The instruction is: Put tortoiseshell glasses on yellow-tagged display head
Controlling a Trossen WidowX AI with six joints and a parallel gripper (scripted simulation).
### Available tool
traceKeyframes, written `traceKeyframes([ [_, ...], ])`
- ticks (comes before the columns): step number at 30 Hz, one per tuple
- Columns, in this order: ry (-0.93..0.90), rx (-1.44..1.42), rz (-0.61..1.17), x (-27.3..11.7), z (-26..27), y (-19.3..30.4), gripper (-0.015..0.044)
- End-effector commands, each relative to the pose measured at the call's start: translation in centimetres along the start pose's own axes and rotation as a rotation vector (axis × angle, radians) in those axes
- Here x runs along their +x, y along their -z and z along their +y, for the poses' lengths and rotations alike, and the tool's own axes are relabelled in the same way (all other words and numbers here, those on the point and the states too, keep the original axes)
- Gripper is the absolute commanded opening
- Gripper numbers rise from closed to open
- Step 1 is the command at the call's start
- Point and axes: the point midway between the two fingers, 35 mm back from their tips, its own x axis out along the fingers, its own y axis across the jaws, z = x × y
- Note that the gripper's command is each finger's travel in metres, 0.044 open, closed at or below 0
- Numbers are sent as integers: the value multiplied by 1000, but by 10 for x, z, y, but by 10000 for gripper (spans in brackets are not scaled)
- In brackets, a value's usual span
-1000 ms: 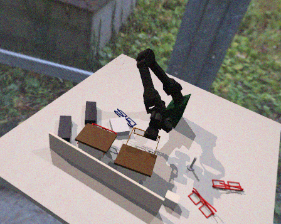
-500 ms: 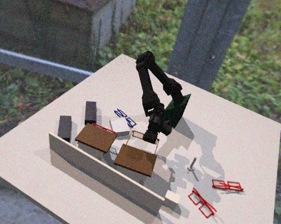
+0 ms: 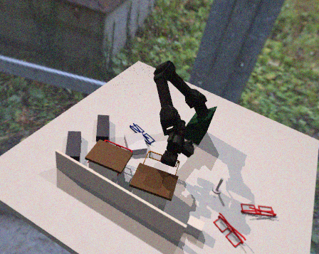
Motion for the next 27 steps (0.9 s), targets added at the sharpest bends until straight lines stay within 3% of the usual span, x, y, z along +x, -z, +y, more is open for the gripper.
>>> traceKeyframes([
  [1,-2,-7,6,1,-5,0,0],
  [27,-1,-6,6,1,-44,1,0],
])
